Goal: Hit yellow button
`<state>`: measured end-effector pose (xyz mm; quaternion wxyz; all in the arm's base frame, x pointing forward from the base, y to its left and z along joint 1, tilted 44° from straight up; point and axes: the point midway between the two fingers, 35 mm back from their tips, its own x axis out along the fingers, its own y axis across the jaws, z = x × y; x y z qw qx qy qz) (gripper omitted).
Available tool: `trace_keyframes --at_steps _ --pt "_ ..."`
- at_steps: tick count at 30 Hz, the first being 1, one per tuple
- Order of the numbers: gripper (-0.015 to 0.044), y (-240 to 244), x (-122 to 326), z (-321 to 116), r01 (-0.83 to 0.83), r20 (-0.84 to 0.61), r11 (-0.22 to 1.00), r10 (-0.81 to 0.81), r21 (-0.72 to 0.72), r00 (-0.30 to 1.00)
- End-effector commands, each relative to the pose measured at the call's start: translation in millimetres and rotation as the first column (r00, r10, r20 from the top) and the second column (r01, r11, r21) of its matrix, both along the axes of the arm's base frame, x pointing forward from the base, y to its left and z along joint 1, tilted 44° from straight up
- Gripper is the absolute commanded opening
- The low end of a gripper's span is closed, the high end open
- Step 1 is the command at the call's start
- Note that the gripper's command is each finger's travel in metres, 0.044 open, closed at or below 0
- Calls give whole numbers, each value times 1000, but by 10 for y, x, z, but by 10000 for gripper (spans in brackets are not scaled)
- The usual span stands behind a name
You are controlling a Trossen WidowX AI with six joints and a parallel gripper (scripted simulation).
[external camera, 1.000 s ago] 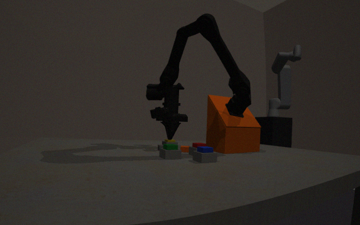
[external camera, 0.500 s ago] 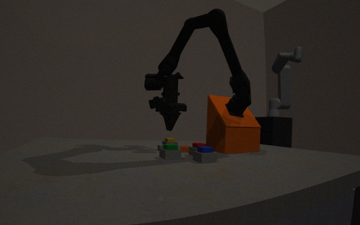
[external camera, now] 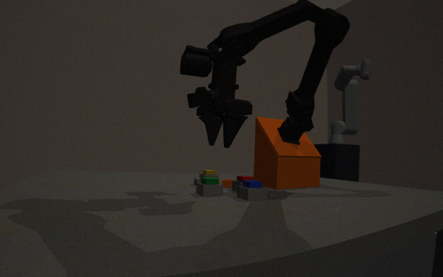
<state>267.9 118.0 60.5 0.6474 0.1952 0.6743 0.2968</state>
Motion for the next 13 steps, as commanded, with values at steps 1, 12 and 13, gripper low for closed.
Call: trace_keyframes --at_steps 1,12,13 --pt "400 387 -270 532 -4 -5 999 4 35 1000" --pt "400 591 -517 843 -12 -15 998 13 63 1000" --pt "400 591 -517 843 -12 -15 998 13 63 1000"
